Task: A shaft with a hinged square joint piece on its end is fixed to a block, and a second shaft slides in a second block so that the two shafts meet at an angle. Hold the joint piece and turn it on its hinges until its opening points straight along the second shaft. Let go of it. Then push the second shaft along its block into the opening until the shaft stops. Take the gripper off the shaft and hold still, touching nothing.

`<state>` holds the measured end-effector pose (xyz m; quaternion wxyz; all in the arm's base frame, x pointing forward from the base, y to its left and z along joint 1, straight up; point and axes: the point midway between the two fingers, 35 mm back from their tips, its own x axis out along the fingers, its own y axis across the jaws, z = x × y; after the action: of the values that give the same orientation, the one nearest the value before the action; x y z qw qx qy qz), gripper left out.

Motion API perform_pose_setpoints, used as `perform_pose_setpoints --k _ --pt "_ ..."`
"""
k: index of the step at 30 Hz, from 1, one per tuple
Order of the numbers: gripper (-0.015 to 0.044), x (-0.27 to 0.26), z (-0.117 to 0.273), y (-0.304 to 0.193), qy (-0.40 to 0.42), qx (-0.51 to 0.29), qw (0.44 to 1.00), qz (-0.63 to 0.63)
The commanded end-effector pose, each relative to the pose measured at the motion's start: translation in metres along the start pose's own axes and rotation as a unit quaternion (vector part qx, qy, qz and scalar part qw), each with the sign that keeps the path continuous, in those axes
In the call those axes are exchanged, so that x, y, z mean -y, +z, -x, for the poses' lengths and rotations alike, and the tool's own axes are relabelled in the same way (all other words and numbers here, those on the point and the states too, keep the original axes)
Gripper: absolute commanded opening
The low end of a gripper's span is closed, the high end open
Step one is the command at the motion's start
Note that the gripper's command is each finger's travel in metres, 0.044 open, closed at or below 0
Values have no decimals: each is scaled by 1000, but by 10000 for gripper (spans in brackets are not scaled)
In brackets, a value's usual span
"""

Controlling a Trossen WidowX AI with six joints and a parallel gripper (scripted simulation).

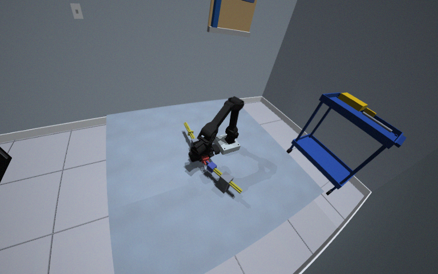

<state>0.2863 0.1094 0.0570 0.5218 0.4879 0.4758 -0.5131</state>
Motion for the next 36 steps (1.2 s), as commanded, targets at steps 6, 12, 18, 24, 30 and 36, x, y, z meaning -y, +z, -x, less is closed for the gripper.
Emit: perform_pose_setpoints --k 6,12,18,24,30,36 --pt "182 0 -1 0 0 0 1000 -1" --pt "182 0 -1 0 0 0 1000 -1" --pt "147 0 0 0 0 0 1000 0" --pt "68 0 0 0 0 0 1000 0" --pt "0 0 0 0 0 0 1000 0" --pt "0 1 -2 0 0 -24 1000 -9"
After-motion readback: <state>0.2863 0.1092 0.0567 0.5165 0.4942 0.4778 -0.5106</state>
